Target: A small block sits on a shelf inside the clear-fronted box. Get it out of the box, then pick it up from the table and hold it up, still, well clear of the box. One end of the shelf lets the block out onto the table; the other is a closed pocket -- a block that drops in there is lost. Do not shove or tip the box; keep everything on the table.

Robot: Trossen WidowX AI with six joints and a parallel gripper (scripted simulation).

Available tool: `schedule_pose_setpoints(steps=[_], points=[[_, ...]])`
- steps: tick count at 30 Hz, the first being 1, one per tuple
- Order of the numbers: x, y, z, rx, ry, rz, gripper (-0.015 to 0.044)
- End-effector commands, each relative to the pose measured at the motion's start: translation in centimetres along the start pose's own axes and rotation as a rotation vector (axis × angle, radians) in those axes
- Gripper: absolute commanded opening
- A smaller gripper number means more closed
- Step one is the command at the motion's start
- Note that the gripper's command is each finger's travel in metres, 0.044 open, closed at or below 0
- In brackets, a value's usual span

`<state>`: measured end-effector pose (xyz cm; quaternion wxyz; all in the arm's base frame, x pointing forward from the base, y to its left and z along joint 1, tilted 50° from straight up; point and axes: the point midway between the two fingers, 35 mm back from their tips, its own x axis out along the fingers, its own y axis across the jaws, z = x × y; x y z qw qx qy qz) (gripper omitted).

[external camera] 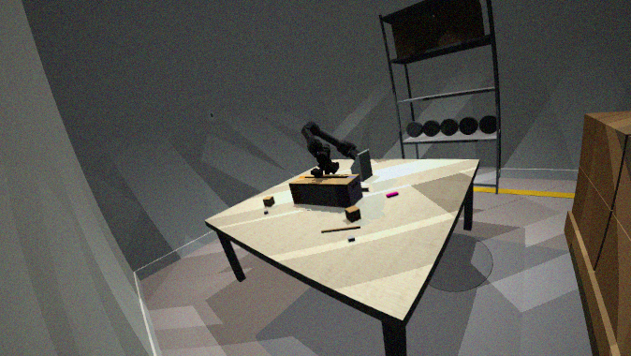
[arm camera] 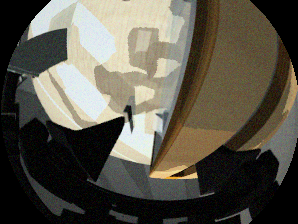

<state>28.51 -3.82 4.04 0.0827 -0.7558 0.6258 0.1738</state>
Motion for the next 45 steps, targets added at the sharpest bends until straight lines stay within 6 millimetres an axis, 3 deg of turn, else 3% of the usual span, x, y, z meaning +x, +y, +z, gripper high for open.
schedule_pose_setpoints(steps=[1,45], points=[[0.3,0.0,-0.6,0.001,0.005,0.0,0.04],[1.8,-0.1,-5.5,0.001,0.006,0.0,0.04]])
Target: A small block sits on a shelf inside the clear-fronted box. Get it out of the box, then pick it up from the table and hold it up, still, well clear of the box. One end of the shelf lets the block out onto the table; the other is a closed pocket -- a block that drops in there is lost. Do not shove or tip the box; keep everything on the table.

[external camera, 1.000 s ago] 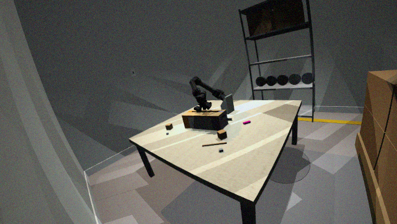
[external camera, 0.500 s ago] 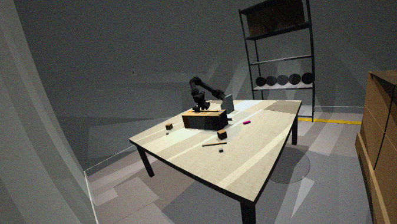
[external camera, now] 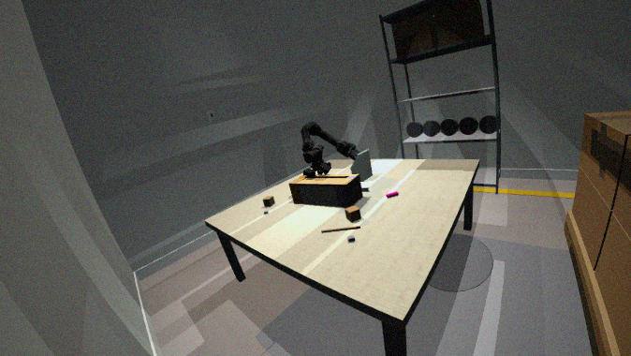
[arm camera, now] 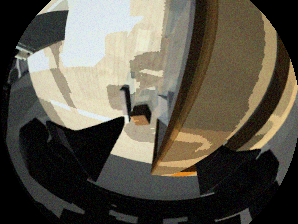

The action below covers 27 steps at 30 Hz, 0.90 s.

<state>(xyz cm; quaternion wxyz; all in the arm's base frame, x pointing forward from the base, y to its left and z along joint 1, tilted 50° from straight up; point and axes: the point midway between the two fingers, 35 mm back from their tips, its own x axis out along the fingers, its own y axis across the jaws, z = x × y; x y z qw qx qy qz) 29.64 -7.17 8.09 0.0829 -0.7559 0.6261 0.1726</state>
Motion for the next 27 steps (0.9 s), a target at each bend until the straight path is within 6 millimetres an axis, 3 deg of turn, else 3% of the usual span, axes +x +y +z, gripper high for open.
schedule_pose_setpoints(steps=[1,9,15,17,20,27], points=[[-0.4,-0.1,-0.5,-0.001,0.001,-0.001,0.04],[-6.1,-0.1,-1.9,-0.002,-0.004,-0.001,0.04],[-5.7,-0.2,-1.9,-0.001,-0.001,-0.014,0.04],[-6.2,-0.4,-1.4,0.049,-0.037,-0.031,0.0348],[-6.5,-0.2,-1.3,0.328,-0.099,-0.035,0.0285],[-6.0,0.6,-2.5,1.068,-0.191,0.024,0.0285]])
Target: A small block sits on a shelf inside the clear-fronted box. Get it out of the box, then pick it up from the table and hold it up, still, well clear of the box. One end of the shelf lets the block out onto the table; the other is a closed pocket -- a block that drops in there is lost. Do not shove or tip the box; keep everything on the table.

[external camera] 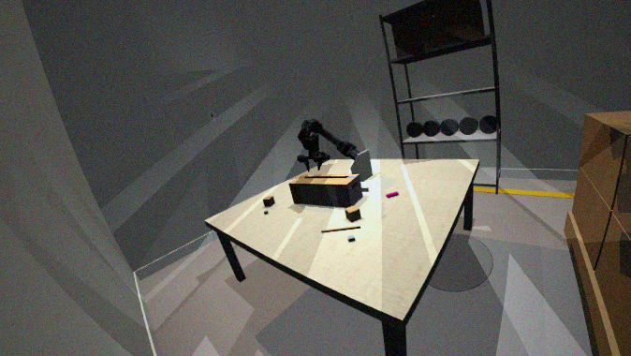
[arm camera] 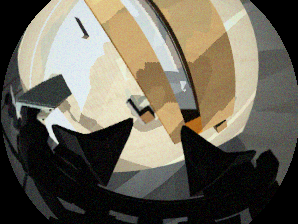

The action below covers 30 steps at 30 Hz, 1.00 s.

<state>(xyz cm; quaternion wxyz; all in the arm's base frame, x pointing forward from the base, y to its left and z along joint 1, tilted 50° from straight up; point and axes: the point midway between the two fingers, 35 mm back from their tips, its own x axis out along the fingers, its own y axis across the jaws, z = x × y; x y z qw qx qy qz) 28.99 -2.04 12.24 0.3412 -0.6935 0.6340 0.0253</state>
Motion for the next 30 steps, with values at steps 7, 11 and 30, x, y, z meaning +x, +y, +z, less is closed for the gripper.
schedule_pose_setpoints(steps=[7,11,30], points=[[0.5,0.1,-2.5,1.35,-0.111,0.12,0.0285],[0.6,0.1,-3.3,1.718,-0.132,0.175,0.0285],[0.6,-0.3,-5.9,2.93,-0.138,0.452,0.0285]])
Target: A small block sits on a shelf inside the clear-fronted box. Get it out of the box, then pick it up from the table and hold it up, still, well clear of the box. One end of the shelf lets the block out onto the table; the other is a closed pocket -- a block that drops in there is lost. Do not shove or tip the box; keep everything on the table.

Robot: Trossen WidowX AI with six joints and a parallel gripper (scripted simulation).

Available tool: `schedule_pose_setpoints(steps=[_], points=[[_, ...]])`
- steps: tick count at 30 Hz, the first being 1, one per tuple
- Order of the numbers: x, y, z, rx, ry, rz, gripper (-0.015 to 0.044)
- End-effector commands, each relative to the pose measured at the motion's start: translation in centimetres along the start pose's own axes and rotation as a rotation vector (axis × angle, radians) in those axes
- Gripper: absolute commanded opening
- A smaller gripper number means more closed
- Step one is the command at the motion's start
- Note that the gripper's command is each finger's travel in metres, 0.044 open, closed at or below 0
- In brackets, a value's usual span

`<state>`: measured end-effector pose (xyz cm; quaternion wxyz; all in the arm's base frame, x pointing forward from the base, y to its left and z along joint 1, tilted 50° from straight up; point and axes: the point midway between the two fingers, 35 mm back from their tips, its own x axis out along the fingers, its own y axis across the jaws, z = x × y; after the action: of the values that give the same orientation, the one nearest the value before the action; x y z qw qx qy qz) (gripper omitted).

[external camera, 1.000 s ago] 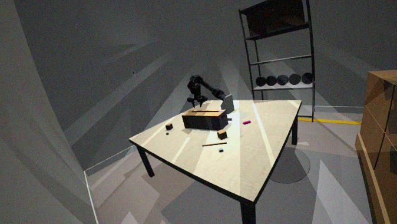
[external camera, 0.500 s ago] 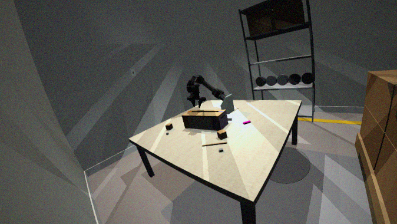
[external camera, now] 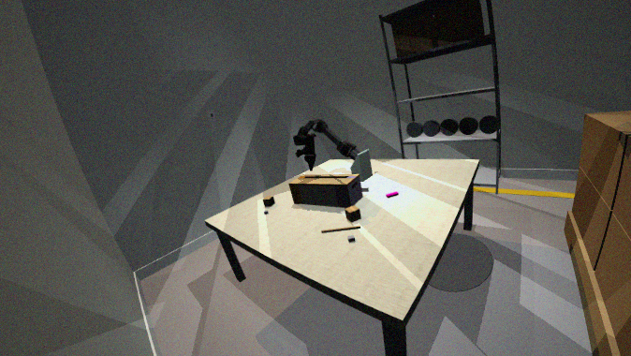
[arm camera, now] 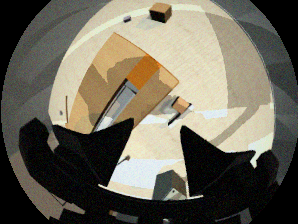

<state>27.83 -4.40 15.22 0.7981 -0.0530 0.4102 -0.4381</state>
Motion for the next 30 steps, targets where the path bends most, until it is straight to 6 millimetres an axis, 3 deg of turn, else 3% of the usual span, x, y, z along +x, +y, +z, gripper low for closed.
schedule_pose_setpoints(steps=[1,18,30], points=[[-0.3,-2.0,0.7,1.071,0.056,0.123,0.0285],[-1.0,-3.8,1.8,2.116,0.185,0.22,0.0285],[-1.0,-3.9,1.9,2.182,0.196,0.224,0.0285]])
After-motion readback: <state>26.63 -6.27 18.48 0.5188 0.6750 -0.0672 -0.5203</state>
